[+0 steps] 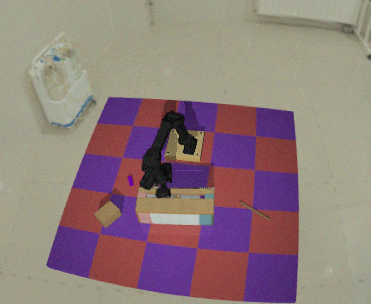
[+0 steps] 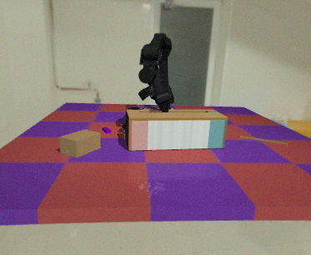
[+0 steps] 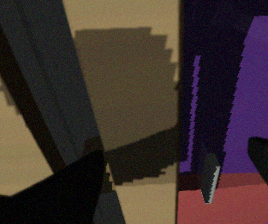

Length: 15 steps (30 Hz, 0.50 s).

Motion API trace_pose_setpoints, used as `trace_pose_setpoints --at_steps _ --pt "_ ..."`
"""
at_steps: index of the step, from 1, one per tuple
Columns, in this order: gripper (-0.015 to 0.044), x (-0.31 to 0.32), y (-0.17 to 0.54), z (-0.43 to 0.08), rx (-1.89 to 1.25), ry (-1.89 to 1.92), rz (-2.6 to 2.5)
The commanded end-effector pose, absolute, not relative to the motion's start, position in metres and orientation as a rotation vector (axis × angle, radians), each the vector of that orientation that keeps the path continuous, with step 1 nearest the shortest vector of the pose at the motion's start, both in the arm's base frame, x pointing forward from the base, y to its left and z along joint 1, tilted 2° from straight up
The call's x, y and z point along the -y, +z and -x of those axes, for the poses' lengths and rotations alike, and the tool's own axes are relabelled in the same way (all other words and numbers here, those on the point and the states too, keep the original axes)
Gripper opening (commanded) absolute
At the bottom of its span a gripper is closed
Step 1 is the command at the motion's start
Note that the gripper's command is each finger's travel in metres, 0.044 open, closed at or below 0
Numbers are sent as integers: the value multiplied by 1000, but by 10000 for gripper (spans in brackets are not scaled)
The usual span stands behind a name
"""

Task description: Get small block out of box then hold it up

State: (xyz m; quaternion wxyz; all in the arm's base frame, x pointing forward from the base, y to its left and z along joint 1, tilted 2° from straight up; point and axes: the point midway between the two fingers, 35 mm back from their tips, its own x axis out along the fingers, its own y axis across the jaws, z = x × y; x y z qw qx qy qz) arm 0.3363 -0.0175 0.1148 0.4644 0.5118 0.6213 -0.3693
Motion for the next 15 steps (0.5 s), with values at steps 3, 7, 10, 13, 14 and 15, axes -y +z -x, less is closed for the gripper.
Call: trace_pose_setpoints --at_steps 3,7,10,13,14,15 --pt "400 19 103 -336 -1532 -904 -1257" --pt "400 20 97 -336 -1532 -904 -1257" --pt "400 21 92 -336 -1532 -904 -1257" --pt "400 22 87 -335 -1532 -904 -1257" --pt "400 22 86 -335 -1532 -904 -1257" --pt "400 22 85 -335 -1532 -904 -1257"
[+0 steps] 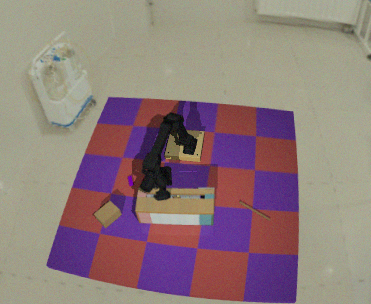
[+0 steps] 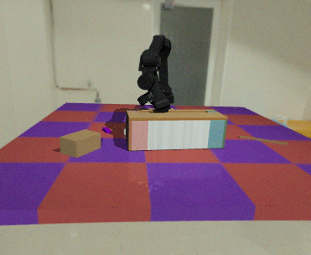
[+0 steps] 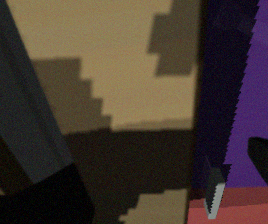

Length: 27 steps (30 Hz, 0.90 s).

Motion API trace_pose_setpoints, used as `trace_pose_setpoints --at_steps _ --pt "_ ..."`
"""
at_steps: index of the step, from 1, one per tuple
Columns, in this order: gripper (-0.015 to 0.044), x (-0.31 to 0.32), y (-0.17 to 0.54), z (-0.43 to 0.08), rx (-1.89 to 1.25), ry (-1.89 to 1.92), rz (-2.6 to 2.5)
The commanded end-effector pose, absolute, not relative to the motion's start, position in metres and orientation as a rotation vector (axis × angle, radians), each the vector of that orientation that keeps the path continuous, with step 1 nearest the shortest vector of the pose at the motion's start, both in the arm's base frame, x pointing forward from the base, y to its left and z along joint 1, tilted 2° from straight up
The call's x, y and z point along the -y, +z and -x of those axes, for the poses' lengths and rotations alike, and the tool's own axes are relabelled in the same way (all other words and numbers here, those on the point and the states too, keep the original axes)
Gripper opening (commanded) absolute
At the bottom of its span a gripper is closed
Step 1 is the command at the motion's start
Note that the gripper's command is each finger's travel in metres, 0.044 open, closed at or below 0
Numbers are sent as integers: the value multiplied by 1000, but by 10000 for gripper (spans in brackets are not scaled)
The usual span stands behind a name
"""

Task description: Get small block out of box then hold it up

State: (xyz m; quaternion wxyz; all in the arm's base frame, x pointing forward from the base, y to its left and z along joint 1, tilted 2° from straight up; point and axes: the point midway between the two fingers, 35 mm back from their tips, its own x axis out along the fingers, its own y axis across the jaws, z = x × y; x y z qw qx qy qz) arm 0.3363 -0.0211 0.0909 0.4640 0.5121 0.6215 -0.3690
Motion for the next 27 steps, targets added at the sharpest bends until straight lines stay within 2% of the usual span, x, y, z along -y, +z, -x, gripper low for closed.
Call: trace_pose_setpoints --at_steps 1,27 --pt "400 21 91 -336 -1527 -907 -1258" --pt "400 -39 87 -324 -1532 -905 -1262"
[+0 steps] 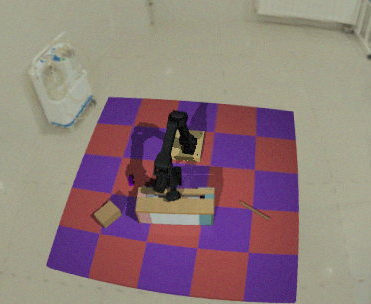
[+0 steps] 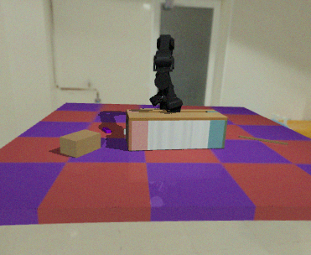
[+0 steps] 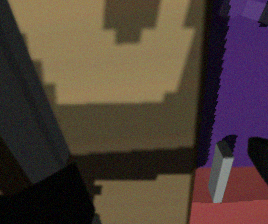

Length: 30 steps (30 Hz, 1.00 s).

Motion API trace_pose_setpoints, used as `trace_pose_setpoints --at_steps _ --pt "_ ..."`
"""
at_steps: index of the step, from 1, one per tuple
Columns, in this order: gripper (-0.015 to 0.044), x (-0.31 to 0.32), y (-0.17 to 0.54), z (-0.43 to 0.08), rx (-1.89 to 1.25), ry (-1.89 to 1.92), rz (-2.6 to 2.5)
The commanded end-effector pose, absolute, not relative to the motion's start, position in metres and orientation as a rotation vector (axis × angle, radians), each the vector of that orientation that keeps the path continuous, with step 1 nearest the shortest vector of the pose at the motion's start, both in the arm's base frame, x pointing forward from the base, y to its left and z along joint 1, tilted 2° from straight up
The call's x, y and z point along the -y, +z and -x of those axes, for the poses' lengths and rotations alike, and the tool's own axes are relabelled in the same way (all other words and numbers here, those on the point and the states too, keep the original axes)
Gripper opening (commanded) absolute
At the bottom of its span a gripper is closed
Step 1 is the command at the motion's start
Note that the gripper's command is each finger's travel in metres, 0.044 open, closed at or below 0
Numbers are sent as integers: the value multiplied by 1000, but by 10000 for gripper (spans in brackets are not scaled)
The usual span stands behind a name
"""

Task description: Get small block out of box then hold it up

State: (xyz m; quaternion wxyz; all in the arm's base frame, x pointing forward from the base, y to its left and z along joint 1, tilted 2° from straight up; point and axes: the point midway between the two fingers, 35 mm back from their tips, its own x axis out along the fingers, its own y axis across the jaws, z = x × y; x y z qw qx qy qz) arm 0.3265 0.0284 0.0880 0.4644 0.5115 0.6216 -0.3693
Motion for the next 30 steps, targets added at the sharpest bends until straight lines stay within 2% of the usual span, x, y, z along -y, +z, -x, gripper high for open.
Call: trace_pose_setpoints --at_steps 1,30 --pt "400 -42 87 -323 -1532 -905 -1262" --pt "400 -115 85 -308 -1537 -901 -1266"
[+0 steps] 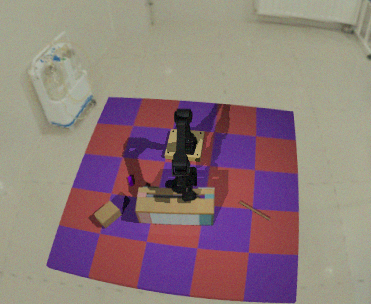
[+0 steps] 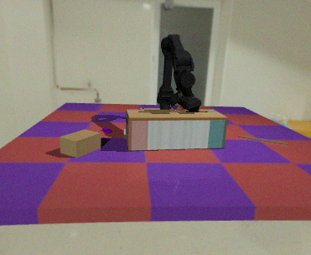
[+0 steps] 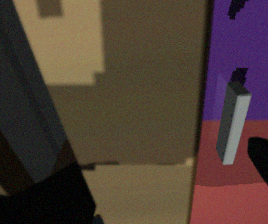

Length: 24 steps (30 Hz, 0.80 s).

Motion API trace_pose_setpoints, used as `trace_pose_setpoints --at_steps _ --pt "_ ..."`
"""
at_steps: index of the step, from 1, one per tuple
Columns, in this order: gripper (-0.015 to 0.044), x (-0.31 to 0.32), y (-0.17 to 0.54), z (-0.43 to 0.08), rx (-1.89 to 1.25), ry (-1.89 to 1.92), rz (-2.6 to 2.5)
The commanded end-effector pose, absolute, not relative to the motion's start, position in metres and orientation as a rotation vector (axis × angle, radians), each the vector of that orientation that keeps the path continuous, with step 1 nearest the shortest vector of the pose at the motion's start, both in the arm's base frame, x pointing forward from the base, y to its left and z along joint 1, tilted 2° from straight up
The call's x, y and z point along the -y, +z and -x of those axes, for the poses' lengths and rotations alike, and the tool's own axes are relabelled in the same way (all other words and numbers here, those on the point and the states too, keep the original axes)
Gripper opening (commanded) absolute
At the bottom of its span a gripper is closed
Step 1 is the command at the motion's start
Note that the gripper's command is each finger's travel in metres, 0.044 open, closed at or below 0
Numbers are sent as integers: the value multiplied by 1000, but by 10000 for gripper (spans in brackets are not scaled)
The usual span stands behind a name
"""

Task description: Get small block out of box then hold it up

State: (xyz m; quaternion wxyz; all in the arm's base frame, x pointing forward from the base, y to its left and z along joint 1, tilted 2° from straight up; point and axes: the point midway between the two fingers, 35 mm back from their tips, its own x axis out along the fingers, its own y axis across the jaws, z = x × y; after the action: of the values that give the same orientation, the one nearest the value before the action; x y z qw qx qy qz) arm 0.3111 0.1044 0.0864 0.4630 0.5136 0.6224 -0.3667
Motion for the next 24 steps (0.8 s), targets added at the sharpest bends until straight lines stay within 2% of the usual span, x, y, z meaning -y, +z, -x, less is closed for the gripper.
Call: trace_pose_setpoints --at_steps 1,13,21,24 --pt "400 -117 85 -307 -1537 -901 -1266" --pt "400 -133 87 -304 -1538 -901 -1267" --pt "400 -132 145 -303 -1537 -900 -1260" --pt "400 -132 147 -303 -1537 -900 -1260"
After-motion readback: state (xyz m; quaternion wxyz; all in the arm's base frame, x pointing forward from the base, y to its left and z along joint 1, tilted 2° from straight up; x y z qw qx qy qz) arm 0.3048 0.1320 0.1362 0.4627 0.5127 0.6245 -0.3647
